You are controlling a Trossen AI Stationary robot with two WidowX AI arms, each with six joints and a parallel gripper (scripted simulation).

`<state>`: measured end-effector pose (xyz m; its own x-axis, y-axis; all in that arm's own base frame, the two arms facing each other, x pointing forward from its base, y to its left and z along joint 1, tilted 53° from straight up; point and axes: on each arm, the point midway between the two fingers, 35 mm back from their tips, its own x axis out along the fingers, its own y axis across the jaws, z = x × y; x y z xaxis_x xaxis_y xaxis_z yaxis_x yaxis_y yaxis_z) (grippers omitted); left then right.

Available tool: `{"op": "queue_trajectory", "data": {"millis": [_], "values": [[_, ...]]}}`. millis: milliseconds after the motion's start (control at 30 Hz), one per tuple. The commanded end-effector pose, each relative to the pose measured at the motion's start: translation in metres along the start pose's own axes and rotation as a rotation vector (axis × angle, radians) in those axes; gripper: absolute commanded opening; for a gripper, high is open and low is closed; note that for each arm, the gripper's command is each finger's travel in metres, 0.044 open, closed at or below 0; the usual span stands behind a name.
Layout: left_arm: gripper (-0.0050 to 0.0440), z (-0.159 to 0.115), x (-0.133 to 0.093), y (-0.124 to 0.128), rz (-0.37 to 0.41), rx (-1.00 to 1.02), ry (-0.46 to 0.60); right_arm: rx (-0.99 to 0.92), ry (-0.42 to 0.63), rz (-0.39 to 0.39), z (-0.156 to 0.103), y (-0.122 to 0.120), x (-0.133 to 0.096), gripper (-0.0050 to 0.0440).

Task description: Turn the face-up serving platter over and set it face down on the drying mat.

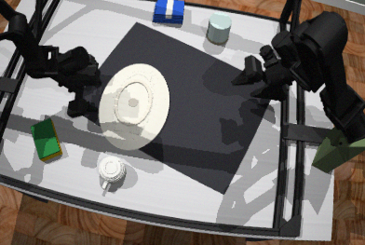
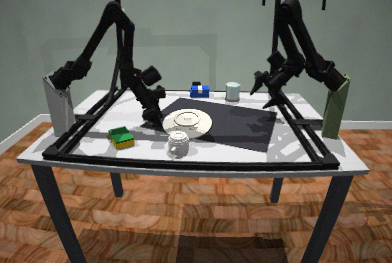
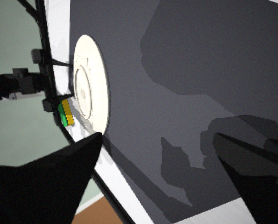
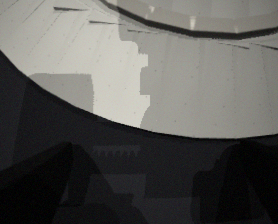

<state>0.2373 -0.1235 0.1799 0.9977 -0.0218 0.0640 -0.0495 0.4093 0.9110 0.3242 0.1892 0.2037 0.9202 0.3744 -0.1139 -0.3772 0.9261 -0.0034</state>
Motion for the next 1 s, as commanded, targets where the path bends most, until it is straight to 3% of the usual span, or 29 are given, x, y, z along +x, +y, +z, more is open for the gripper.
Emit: {"op": "queue_trajectory", "data": {"millis": [0, 467, 967], "values": [[0.0440, -0.001, 0.000, 0.000, 0.002, 0.005, 0.004, 0.000, -0.009, -0.001, -0.003, 0.000, -0.006, 0.0440], [0.0440, -0.001, 0.000, 0.000, 0.001, 0.002, 0.002, 0.000, -0.005, 0.001, -0.016, 0.000, -0.014, 0.0440], [0.0440, -0.001, 0.000, 0.000, 0.001, 0.002, 0.001, 0.000, -0.001, 0.000, -0.006, 0.001, -0.031, 0.0440]]}}
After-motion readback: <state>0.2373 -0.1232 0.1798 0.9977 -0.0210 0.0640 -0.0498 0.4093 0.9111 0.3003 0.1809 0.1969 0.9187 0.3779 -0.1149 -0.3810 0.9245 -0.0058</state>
